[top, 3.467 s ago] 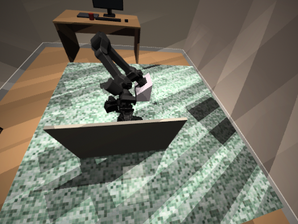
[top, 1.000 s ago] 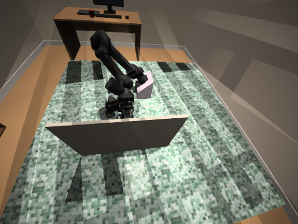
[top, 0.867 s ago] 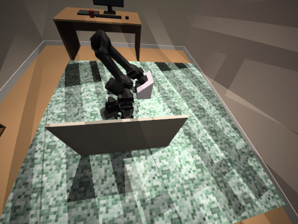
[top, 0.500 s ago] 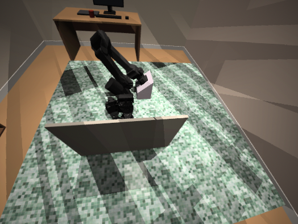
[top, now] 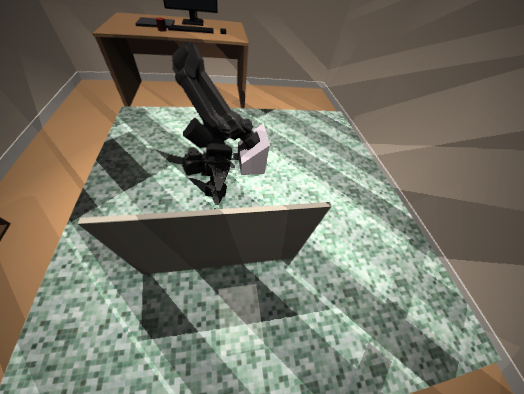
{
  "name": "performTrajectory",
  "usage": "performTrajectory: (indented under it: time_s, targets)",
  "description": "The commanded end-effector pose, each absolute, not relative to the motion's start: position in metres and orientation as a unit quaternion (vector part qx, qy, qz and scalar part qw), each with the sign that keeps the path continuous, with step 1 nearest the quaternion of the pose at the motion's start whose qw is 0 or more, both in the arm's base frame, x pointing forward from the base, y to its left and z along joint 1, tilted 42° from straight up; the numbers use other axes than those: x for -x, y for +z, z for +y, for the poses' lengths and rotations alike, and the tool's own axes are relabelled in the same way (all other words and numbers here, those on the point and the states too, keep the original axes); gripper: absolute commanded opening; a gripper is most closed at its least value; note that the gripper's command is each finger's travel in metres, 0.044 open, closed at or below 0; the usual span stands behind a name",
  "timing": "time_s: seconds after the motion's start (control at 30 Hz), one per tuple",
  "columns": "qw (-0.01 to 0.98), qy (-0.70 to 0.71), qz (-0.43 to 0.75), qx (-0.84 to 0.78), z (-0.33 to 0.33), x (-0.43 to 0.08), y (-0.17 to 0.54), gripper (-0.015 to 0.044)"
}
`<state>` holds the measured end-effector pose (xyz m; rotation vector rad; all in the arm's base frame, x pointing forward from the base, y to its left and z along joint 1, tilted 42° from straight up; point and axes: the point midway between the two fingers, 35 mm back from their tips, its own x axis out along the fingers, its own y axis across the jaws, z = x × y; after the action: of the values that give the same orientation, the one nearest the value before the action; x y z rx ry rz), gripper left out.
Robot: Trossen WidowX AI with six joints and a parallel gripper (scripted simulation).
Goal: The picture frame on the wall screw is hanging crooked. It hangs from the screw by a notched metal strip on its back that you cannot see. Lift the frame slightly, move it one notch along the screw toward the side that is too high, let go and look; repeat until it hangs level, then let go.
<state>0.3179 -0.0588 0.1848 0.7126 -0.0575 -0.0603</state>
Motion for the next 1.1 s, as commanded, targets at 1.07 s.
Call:
performTrajectory:
  time_s: [1.07]
  targets:
    - [0.944, -0.031, -0.023, -0.327, -0.004, -0.266, 0.213, 0.026]
